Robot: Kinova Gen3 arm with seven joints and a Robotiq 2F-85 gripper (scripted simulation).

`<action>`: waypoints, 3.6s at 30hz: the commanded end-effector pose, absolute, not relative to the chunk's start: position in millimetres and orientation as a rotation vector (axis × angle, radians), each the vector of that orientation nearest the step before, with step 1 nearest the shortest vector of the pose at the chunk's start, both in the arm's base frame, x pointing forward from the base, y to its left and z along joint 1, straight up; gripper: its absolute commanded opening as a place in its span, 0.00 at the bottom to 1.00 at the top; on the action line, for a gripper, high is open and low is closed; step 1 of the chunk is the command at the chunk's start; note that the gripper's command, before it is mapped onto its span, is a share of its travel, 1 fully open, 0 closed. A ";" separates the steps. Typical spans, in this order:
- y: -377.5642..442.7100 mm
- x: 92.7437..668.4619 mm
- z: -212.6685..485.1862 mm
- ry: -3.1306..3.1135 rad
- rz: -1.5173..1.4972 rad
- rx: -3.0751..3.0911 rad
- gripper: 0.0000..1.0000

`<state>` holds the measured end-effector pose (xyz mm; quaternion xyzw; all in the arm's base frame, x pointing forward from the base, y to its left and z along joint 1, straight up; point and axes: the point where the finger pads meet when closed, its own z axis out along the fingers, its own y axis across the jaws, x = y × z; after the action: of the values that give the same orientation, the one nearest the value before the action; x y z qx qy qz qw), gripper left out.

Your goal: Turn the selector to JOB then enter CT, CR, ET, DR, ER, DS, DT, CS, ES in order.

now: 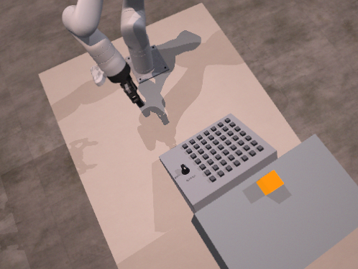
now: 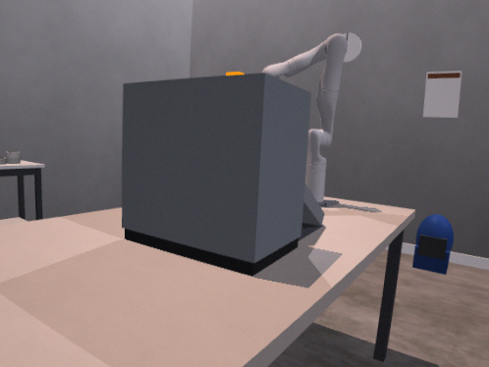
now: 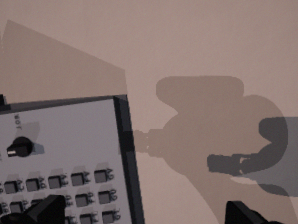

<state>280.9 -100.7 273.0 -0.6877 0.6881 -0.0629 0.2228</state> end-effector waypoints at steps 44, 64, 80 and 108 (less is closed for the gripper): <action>98.1 463.0 215.5 1.805 -0.501 -2.016 0.10; 98.1 463.0 215.5 1.805 -0.501 -2.016 0.10; 98.2 464.9 211.6 1.806 -0.501 -2.016 0.10; 102.7 503.8 146.0 1.793 -0.504 -2.029 0.10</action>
<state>499.8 104.9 149.1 -0.7212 0.6413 -0.1755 0.1943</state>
